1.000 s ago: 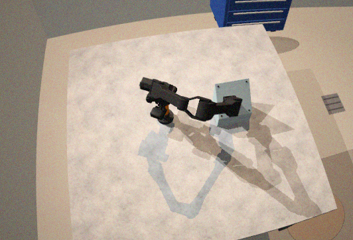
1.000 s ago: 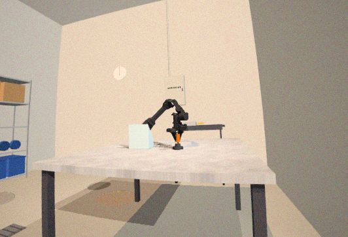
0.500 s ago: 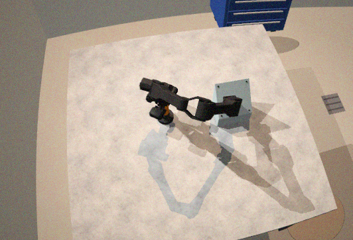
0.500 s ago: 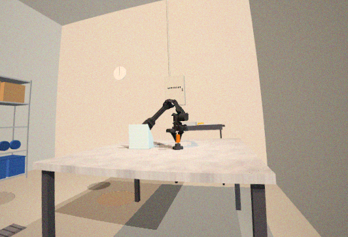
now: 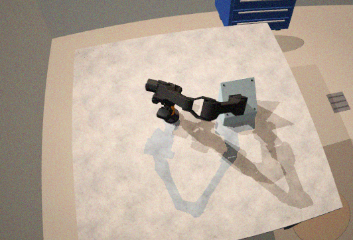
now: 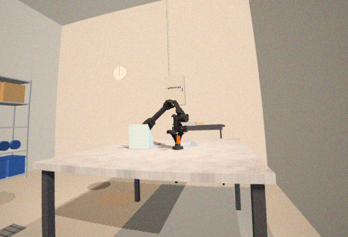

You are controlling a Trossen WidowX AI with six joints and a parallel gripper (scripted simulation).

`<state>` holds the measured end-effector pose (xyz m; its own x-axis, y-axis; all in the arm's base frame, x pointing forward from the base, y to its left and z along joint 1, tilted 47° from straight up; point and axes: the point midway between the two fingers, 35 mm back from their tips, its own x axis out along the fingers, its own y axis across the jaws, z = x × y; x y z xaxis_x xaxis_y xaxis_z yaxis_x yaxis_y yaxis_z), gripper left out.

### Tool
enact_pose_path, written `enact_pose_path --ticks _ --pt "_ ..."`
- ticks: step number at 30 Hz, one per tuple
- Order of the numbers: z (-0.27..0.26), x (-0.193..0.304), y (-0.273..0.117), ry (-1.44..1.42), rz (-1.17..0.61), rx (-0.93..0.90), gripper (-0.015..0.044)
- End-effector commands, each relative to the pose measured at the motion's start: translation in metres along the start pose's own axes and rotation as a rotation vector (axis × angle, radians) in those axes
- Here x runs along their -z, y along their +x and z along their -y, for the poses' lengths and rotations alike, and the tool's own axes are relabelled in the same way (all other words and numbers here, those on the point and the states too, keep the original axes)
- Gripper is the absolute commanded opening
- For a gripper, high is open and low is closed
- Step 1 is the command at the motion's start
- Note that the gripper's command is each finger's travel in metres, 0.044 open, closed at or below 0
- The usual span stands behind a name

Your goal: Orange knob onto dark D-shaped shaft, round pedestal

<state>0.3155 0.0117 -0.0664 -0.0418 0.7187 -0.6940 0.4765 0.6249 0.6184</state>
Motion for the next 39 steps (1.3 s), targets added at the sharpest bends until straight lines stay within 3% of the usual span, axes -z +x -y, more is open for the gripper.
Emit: enact_pose_path --ticks 1,8,25,33,39 --pt "0.001 0.001 0.002 -0.002 -0.002 -0.005 0.0" --pt "0.0 0.0 0.0 -0.001 0.0 0.0 0.0" --pt "0.0 0.0 0.0 -0.001 0.0 0.0 0.044" --pt "0.0 0.0 -0.003 -0.002 0.001 0.001 0.044" --pt "0.001 -0.001 -0.092 -0.001 0.002 0.004 0.044"
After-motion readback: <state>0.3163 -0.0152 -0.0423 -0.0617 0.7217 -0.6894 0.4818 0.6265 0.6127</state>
